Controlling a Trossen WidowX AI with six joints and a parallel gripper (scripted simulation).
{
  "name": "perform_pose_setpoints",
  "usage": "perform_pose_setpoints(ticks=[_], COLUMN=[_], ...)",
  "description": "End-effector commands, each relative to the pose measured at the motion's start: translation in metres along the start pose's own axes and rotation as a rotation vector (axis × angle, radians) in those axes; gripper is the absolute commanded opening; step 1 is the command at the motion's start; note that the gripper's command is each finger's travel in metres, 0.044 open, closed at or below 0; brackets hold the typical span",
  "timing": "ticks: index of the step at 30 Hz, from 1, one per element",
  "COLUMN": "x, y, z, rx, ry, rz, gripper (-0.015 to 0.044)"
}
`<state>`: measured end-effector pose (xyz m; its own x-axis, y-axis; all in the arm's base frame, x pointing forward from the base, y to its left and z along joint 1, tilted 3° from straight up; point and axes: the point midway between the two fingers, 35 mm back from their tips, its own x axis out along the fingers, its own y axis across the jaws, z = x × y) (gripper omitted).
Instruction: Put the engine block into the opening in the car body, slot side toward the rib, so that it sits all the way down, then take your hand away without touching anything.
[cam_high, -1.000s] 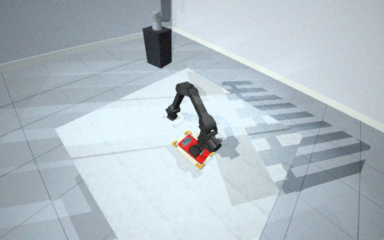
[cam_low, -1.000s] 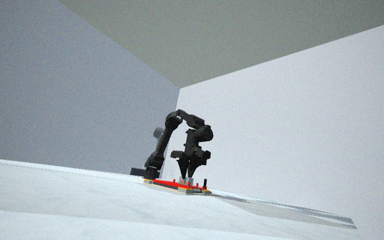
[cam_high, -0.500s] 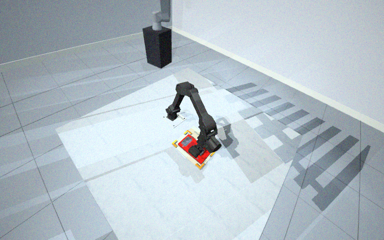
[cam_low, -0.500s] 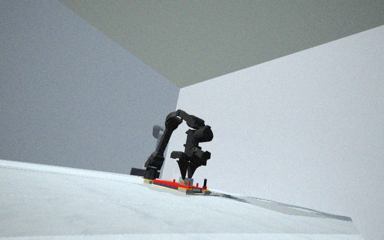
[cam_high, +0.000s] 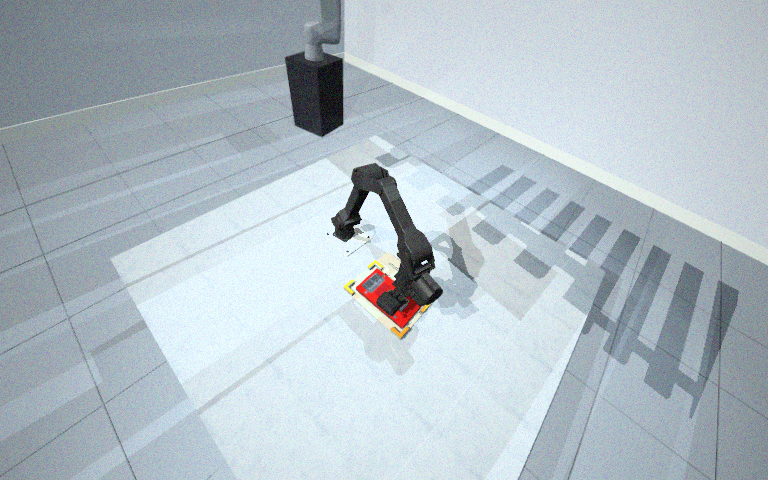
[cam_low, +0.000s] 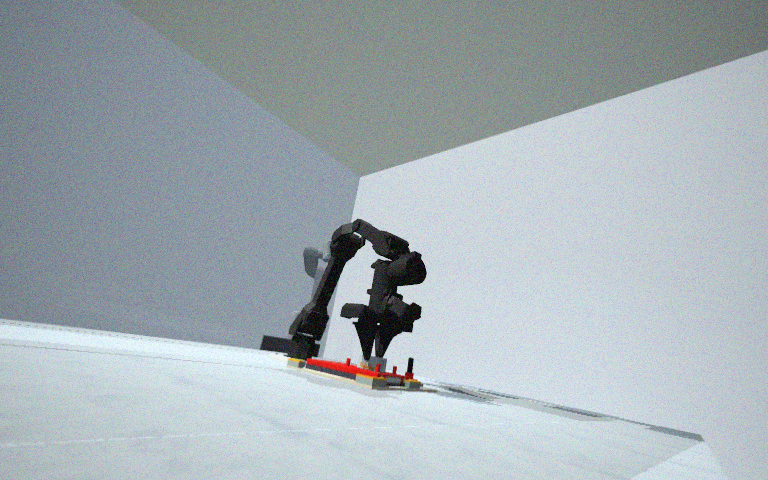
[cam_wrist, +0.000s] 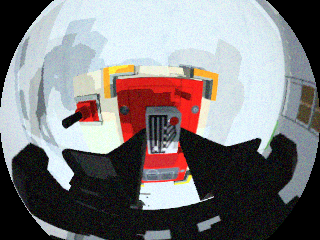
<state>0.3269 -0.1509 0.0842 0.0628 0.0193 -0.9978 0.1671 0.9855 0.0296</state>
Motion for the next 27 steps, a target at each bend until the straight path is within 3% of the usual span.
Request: perform_pose_setpoints(ticks=[1, 8, 19, 27], x=[0.0017, 0.0027, 0.0011, 0.0011], y=[0.0006, 0.0006, 0.0, 0.0], z=[0.0001, 0.0001, 0.0, 0.0], rx=[0.0, 0.0, 0.0, 0.0], ry=[-0.001, -0.001, 0.0, 0.0], rz=[0.004, 0.004, 0.0, 0.0], gripper=[0.016, 0.016, 0.044, 0.044])
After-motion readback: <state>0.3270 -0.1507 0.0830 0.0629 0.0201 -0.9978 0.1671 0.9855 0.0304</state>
